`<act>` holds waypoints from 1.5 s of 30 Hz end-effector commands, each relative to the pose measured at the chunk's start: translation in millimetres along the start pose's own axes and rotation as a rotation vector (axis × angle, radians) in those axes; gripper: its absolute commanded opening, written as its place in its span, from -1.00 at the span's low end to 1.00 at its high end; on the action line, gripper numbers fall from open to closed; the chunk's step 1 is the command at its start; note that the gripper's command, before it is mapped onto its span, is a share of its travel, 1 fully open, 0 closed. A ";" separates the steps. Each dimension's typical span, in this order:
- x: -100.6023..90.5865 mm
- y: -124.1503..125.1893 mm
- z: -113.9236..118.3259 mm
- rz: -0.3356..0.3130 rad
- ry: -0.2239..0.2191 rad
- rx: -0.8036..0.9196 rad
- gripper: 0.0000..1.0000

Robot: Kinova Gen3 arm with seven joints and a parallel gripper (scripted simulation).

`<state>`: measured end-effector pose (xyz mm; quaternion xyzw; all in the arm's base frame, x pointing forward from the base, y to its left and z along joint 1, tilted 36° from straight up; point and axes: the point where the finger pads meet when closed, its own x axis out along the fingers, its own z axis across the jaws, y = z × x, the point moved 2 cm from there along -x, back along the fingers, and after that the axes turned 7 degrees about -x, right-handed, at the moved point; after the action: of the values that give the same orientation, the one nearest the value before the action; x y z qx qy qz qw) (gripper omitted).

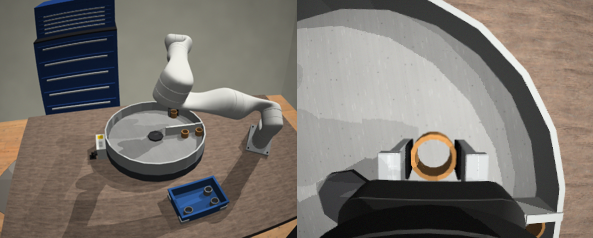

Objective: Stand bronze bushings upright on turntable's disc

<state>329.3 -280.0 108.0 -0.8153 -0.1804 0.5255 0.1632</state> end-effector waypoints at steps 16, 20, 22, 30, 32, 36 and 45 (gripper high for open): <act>1.3 2.2 -0.9 0.007 0.002 -0.008 -1.00; 1.3 2.2 -0.9 0.007 0.002 -0.008 -1.00; 1.3 2.2 -0.9 0.007 0.002 -0.008 -1.00; 3.0 1.8 -0.4 0.006 0.002 -0.006 -1.00; 4.5 1.7 -0.3 0.006 0.002 -0.006 -1.00; 9.0 1.5 0.1 0.006 0.002 -0.005 -1.00; 20.5 1.3 0.5 0.005 0.002 -0.004 -1.00</act>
<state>334.5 -273.3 96.6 -0.8161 -0.1792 0.5244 0.1642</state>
